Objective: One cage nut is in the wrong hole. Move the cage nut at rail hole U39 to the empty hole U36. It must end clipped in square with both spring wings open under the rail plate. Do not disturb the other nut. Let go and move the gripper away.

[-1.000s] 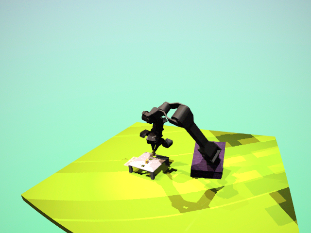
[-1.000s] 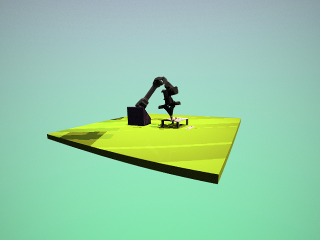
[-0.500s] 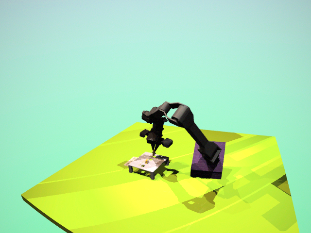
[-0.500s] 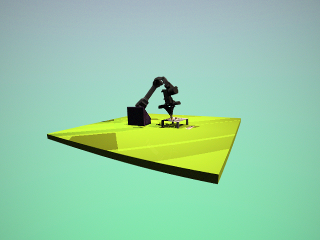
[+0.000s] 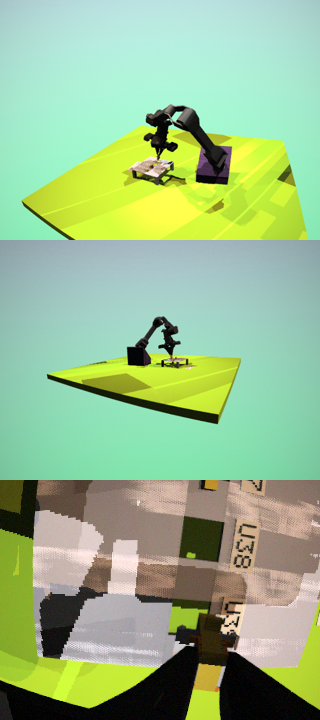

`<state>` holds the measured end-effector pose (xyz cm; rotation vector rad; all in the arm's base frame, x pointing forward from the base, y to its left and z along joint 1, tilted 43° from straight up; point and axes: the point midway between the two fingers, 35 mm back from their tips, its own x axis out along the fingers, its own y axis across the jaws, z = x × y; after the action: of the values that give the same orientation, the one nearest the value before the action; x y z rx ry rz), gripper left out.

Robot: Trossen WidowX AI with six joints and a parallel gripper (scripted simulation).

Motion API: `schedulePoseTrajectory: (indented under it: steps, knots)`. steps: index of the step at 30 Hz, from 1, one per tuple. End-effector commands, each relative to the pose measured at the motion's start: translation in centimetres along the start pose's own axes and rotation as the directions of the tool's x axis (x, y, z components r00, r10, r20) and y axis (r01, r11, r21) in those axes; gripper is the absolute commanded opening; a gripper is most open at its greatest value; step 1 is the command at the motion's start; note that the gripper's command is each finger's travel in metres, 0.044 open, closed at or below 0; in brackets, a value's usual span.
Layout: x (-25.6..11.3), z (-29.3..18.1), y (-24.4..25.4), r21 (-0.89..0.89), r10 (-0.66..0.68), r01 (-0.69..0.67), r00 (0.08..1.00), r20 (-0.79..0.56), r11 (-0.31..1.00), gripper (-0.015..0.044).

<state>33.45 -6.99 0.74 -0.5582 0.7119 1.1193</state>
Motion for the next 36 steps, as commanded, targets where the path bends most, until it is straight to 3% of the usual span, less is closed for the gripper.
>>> schedulePoseTrajectory:
  steps: [1, 36]
  knots:
    - [-0.08, 0.00, 0.00, -0.006, 0.001, -0.001, 1.000, -0.004, 1.000, 0.0028]
    - [-0.52, 0.00, -0.09, -0.006, 0.001, -0.001, 1.000, -0.005, 1.000, 0.0028]
